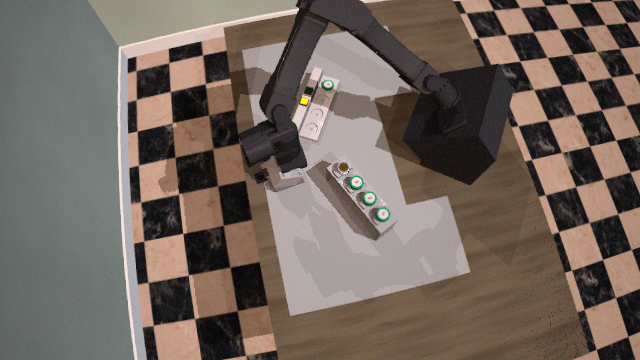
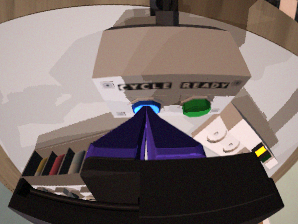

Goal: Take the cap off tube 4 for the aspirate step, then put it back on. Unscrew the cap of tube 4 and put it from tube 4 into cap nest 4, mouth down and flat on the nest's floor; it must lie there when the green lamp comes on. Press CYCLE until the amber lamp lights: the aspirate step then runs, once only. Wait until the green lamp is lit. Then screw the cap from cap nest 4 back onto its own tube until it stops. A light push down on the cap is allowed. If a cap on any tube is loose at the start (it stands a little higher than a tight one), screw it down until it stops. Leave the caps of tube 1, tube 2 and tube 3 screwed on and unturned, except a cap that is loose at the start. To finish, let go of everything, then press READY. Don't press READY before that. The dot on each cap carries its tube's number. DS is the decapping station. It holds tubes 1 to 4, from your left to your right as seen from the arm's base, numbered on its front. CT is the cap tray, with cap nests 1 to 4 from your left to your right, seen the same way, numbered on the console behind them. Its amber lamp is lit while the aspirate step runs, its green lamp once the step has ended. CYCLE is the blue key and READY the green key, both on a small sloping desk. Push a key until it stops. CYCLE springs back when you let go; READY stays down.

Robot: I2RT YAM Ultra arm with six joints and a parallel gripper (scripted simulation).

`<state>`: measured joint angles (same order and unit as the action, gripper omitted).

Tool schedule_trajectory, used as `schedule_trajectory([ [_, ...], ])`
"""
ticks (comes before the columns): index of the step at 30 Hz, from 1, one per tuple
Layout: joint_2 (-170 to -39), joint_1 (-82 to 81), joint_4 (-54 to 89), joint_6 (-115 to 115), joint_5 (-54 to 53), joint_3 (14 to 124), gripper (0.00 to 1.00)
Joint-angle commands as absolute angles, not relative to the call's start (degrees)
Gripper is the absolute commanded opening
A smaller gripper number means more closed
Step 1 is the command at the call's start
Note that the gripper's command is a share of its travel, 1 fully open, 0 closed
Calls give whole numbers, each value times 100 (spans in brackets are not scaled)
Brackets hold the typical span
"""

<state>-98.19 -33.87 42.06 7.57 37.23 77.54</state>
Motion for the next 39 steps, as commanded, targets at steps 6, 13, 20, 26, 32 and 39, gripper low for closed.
schedule_trajectory([
  [6, -9655, -3604, 4547, 972, 3816, 7910, 0],
  [13, -9562, -3758, 4888, 1148, 3884, 8048, 0],
  [20, -9563, -3759, 4890, 1149, 3884, 8051, 0],
  [26, -9008, -3317, 4642, 2565, 3686, 7551, 100],
  [32, -8378, -2675, 4388, 3615, 3363, 7056, 100],
  [39, -7840, -1922, 4186, 2889, 2940, 6698, 100],
])
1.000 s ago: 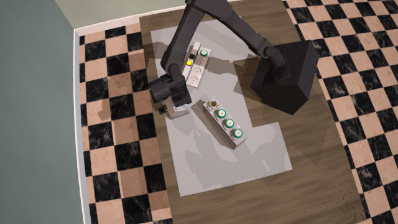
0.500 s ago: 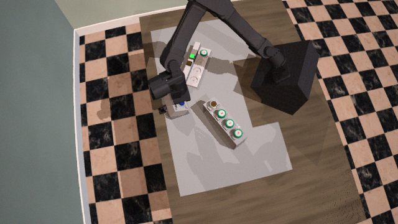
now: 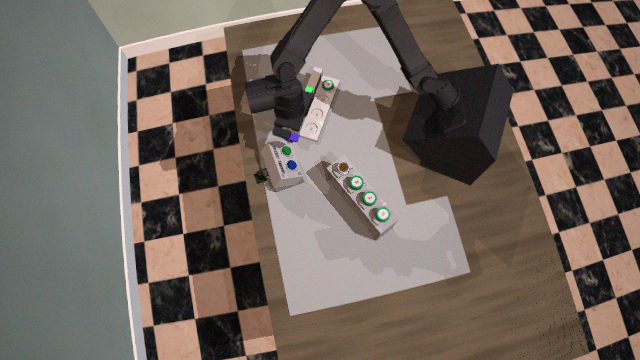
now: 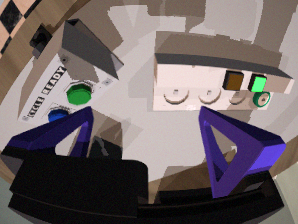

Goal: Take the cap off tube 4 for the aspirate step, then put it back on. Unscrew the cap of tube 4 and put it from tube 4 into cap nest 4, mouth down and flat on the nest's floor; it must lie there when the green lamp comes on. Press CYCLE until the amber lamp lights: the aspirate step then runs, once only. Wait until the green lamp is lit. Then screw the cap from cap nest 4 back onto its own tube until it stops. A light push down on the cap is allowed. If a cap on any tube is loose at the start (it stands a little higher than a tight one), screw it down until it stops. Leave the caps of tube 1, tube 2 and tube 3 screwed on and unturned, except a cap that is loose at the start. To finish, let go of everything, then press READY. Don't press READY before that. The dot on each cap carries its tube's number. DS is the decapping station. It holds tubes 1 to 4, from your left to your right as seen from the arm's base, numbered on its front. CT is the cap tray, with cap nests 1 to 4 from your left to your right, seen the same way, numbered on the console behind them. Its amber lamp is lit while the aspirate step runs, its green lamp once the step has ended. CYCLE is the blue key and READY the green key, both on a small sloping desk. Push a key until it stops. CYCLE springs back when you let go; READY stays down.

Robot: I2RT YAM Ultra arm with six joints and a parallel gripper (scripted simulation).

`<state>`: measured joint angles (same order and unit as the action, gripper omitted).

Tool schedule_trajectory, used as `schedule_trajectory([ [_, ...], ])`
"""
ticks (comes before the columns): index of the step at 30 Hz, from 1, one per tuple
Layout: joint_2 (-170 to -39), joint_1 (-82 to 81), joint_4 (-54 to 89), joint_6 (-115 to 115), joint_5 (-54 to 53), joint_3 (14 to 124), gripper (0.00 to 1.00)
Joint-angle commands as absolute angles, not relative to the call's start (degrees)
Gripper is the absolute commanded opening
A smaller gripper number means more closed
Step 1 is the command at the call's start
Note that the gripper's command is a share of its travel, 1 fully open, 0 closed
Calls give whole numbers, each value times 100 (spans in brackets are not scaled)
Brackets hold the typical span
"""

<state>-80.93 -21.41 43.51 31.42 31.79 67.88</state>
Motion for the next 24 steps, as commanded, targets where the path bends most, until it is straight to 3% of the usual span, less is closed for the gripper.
schedule_trajectory([
  [1, -7747, -1758, 4152, 2739, 2843, 6644, 100],
  [16, -7096, 647, 3910, 791, 1274, 6453, 100],
  [24, -7096, 647, 3910, 791, 1274, 6454, 100],
])
